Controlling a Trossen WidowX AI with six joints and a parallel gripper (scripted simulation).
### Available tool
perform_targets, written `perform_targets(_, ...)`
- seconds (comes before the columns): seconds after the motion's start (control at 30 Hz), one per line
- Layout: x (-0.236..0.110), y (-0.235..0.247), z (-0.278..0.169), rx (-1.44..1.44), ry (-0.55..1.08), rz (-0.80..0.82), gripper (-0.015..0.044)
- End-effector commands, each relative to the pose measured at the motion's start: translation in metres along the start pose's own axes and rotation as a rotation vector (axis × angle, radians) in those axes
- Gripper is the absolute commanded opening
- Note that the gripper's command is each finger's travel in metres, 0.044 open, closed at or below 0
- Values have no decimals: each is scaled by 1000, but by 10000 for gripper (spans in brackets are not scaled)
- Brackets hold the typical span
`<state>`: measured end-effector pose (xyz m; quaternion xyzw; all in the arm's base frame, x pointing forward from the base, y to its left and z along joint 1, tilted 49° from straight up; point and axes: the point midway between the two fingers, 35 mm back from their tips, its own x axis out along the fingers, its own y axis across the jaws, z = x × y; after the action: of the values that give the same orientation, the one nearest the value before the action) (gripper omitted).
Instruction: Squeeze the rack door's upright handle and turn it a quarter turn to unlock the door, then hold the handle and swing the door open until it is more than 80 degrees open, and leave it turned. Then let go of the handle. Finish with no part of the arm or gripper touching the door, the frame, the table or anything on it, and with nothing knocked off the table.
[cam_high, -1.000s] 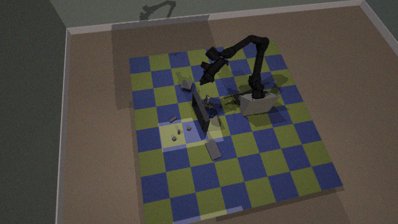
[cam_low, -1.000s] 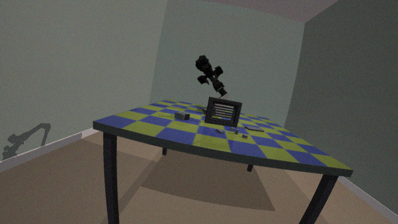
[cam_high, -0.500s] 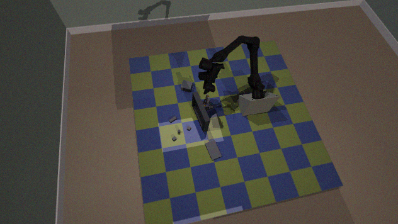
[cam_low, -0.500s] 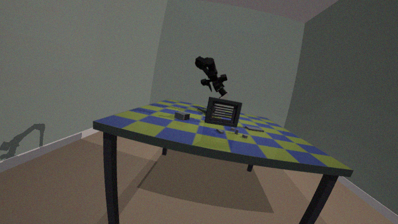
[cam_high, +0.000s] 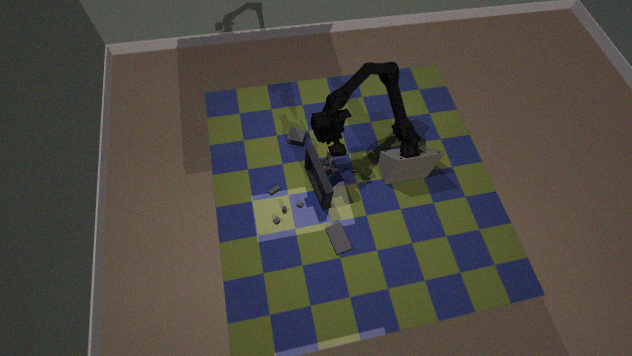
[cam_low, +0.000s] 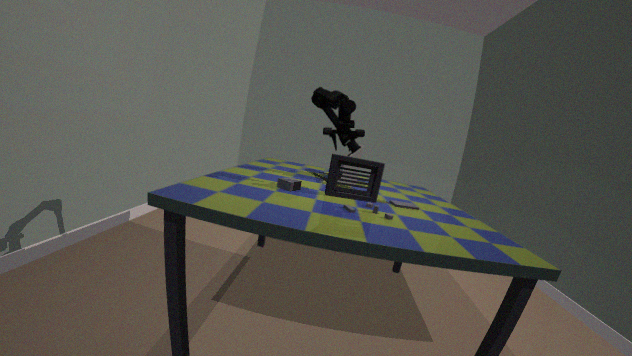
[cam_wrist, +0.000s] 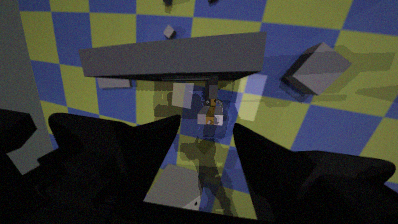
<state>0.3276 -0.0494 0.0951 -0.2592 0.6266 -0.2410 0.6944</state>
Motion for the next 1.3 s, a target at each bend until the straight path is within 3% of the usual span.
perform_targets(0.0,5,2,-2,-92,77,-79,282)
perform_targets(1.27,51,-3,-7,-146,113,-117,282)
